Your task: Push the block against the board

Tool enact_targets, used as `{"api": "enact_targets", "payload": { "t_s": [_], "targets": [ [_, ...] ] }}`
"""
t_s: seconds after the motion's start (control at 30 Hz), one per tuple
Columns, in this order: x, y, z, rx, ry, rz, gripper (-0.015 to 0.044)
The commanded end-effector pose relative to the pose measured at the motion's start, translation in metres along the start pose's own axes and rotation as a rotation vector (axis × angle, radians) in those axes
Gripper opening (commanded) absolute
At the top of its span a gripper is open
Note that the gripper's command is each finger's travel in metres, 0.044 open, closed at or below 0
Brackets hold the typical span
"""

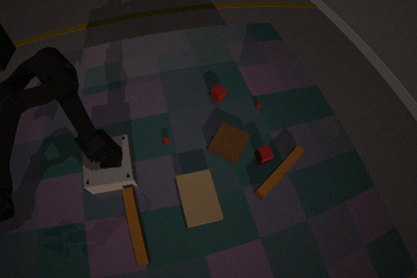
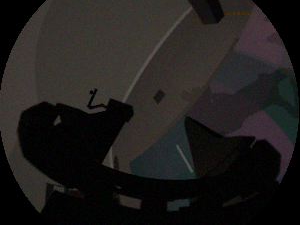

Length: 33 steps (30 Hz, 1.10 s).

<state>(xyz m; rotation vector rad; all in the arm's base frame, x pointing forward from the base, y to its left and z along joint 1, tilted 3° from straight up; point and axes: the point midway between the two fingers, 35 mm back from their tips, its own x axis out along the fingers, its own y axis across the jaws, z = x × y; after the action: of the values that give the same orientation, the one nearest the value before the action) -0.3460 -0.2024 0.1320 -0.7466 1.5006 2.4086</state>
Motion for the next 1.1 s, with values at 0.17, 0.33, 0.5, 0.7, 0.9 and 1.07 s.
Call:
{"api": "enact_targets", "payload": {
  "t_s": [0.17,0.33,0.5,0.7,0.9,1.07],
  "targets": [
    [-0.009,0.006,-0.018,-0.041,0.045,0.028,0.0243],
    [-0.024,0.012,-0.051,-0.143,0.128,0.060,0.0111],
    [-0.040,0.009,-0.084,-0.282,0.204,0.083,0.0000],
    [-0.062,0.007,-0.126,-0.448,0.303,0.114,0.0000],
    [-0.091,0.004,-0.164,-0.594,0.395,0.159,0.0000],
    [-0.114,-0.001,-0.190,-0.691,0.462,0.198,0.0000]
  ]
}}
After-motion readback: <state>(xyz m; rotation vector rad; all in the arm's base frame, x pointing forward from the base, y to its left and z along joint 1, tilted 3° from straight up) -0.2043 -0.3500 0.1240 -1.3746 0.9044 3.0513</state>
